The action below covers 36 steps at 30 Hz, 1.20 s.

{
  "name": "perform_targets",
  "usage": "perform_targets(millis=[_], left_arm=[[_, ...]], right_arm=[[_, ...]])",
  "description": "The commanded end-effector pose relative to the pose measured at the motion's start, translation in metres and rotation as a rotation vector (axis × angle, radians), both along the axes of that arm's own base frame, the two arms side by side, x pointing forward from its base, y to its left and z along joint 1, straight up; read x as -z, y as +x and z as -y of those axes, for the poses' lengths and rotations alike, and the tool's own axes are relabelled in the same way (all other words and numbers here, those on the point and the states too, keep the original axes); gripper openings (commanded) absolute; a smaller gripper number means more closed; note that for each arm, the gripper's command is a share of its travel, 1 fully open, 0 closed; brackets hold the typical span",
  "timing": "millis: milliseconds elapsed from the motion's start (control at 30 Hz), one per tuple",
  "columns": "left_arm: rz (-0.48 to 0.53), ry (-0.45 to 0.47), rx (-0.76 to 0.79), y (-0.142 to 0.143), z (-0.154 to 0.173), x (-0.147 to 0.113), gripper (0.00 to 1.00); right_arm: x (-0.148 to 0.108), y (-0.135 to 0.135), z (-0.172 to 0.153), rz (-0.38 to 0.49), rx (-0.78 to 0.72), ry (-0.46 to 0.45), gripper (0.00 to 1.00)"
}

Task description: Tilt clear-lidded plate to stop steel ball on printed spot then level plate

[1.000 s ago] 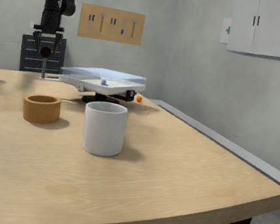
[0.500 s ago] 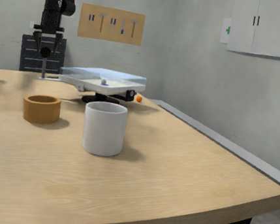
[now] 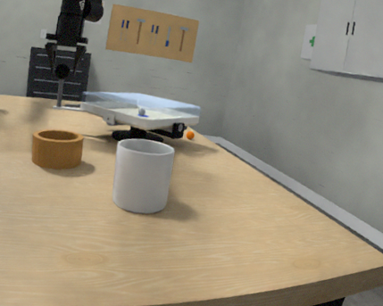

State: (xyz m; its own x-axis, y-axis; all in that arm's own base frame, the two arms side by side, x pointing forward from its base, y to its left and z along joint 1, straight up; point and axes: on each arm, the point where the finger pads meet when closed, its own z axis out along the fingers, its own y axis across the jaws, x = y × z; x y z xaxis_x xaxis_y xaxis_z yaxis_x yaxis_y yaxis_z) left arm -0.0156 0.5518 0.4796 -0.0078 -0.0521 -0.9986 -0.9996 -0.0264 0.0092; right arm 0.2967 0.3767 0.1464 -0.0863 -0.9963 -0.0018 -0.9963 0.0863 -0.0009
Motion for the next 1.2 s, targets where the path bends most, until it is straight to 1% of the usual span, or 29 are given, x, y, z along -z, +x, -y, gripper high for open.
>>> perform_targets(millis=[0, 133, 200, 233, 333, 533, 600, 700, 767, 800, 933, 1100, 1167], left_arm=[[0.007, 0.052, -0.018, -0.008, 0.007, -0.021, 1.0], [0.007, 0.052, -0.018, -0.008, 0.007, -0.021, 1.0], [0.007, 0.052, -0.018, -0.008, 0.007, -0.021, 1.0], [0.007, 0.052, -0.018, -0.008, 0.007, -0.021, 1.0], [0.007, 0.052, -0.018, -0.008, 0.007, -0.021, 1.0], [0.007, 0.052, -0.018, -0.008, 0.007, -0.021, 1.0], [0.007, 0.052, -0.018, -0.008, 0.007, -0.021, 1.0], [0.007, 0.052, -0.018, -0.008, 0.007, -0.021, 1.0], [0.007, 0.052, -0.018, -0.008, 0.007, -0.021, 1.0], [0.007, 0.052, -0.018, -0.008, 0.007, -0.021, 1.0], [0.007, 0.052, -0.018, -0.008, 0.007, -0.021, 1.0], [0.007, 0.052, -0.018, -0.008, 0.007, -0.021, 1.0], [0.007, 0.052, -0.018, -0.008, 0.007, -0.021, 1.0]], right_arm=[[-0.009, 0.007, -0.005, 0.013, 0.001, 0.016, 0.57], [-0.02, 0.01, -0.008, 0.024, 0.001, 0.029, 0.57], [-0.02, 0.01, -0.008, 0.024, 0.001, 0.029, 0.57], [-0.025, 0.013, -0.012, 0.035, 0.001, 0.044, 0.57], [-0.034, 0.012, -0.011, 0.041, 0.001, 0.05, 0.57], [-0.034, 0.01, -0.009, 0.03, 0.001, 0.037, 0.57], [-0.043, 0.012, -0.011, 0.039, 0.001, 0.049, 0.57], [-0.048, 0.012, -0.011, 0.04, 0.001, 0.049, 0.57], [-0.048, 0.012, -0.011, 0.04, 0.001, 0.049, 0.57], [-0.04, 0.012, -0.011, 0.025, 0.001, 0.031, 0.57], [-0.058, 0.012, -0.01, 0.041, 0.001, 0.05, 0.57], [-0.063, 0.012, -0.01, 0.035, 0.001, 0.043, 0.57], [-0.069, 0.011, -0.01, 0.038, 0.001, 0.047, 0.57]])
